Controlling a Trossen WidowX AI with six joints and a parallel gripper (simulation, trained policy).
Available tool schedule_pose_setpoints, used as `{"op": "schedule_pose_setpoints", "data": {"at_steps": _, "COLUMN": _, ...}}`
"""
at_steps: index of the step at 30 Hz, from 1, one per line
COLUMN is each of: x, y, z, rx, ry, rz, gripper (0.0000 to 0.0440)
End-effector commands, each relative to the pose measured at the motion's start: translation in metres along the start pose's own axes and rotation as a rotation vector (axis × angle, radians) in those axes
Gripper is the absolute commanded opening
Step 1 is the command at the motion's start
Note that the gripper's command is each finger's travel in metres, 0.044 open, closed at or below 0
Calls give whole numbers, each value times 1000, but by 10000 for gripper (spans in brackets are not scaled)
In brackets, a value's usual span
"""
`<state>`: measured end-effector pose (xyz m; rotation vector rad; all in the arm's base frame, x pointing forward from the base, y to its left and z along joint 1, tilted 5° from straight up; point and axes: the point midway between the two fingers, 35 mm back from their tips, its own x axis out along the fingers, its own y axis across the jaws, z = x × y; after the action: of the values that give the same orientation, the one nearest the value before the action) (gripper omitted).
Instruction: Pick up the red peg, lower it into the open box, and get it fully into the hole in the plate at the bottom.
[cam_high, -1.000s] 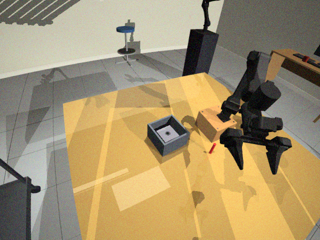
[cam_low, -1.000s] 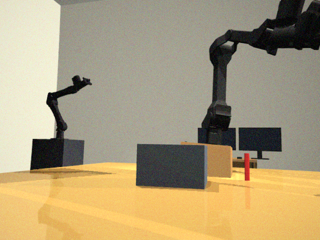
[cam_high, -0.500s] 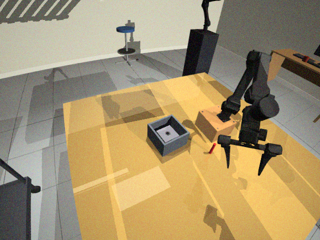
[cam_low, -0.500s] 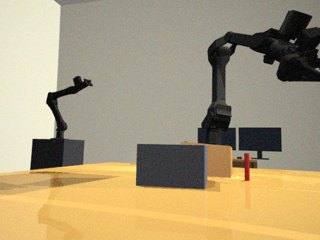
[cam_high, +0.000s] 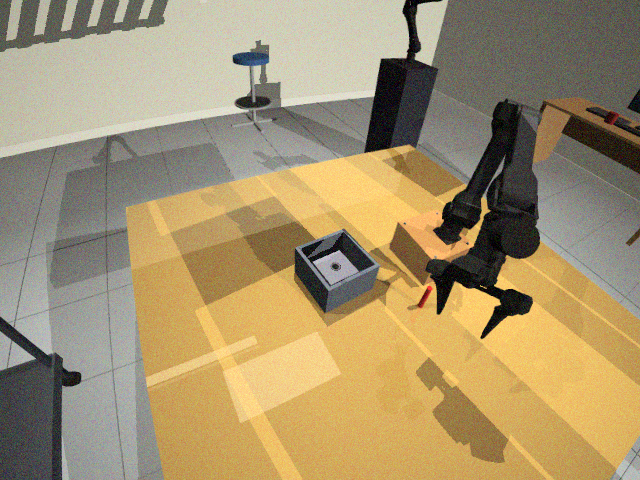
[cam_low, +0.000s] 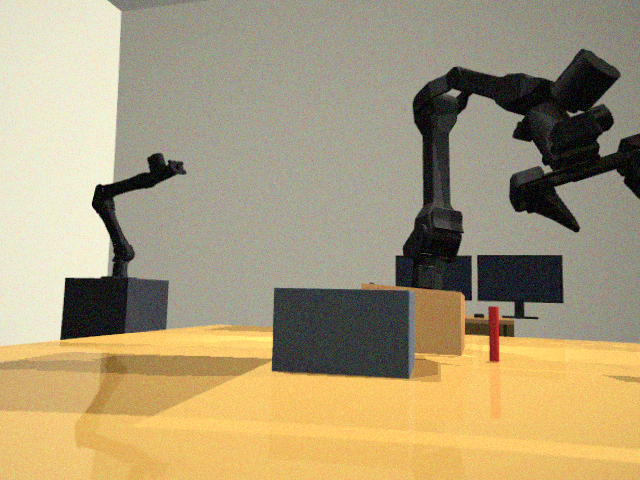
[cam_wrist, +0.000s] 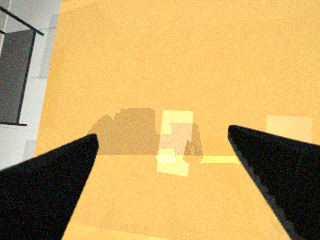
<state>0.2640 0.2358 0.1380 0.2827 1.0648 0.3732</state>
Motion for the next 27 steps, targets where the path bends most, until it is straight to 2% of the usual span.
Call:
{"op": "schedule_pose_setpoints", "data": {"at_steps": 1, "x": -1, "y": -14, "z": -11, "rx": 76, "ry": 34, "rz": -60, "gripper": 440}}
{"op": "schedule_pose_setpoints", "data": {"at_steps": 15, "x": -8, "y": -80, "z": -63, "rx": 419, "ry": 176, "rz": -372, "gripper": 440}}
{"op": "schedule_pose_setpoints", "data": {"at_steps": 27, "x": -7, "y": -123, "z": -102, "rx": 657, "ry": 230, "rz": -618, "gripper": 436}}
